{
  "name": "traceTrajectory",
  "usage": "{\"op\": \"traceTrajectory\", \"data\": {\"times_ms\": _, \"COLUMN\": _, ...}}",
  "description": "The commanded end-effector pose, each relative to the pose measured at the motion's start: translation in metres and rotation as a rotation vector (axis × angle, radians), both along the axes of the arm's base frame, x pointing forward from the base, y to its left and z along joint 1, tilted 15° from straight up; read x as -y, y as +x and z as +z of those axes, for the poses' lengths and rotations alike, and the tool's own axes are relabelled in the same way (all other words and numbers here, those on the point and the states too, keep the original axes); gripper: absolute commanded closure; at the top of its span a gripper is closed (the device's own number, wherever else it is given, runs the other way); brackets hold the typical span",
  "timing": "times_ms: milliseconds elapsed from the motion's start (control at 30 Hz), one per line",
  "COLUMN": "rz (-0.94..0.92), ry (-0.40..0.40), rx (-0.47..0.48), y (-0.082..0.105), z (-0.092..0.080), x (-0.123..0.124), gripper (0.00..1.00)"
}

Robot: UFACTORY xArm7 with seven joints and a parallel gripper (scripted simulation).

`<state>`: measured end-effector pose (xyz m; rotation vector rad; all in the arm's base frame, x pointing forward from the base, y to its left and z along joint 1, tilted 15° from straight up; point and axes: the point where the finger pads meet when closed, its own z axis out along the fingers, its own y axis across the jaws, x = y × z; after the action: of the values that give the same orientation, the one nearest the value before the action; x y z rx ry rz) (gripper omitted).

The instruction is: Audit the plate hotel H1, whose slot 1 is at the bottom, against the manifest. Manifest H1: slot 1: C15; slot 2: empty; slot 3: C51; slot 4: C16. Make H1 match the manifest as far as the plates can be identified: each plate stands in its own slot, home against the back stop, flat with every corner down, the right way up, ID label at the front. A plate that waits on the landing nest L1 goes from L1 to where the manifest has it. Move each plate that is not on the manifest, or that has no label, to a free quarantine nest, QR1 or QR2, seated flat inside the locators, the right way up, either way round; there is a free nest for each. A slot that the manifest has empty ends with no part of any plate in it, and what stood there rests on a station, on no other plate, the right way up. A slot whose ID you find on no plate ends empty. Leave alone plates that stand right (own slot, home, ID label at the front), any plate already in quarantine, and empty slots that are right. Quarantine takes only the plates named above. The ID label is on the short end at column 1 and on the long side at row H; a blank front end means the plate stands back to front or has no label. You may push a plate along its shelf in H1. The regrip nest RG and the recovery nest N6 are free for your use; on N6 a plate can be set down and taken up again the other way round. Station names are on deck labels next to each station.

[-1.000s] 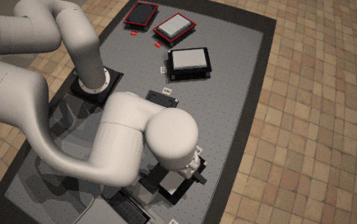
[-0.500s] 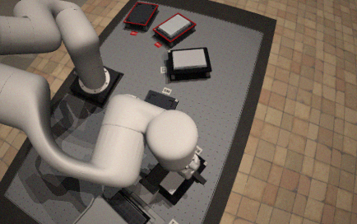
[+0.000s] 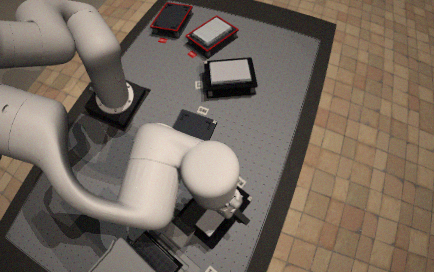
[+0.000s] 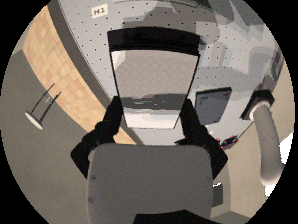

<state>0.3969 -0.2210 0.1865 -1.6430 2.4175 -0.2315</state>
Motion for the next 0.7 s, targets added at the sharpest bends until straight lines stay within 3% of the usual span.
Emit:
{"op": "traceTrajectory", "data": {"times_ms": 0, "rz": 0.000, "ry": -0.002, "rx": 0.003, "y": 0.003, "z": -0.005, "x": 0.001, "gripper": 1.00}}
{"op": "traceTrajectory", "data": {"times_ms": 300, "rz": 0.000, "ry": -0.002, "rx": 0.003, "y": 0.005, "z": -0.015, "x": 0.001, "gripper": 1.00}}
{"op": "traceTrajectory", "data": {"times_ms": 667, "rz": 0.000, "ry": -0.002, "rx": 0.003, "y": 0.005, "z": -0.015, "x": 0.001, "gripper": 1.00}}
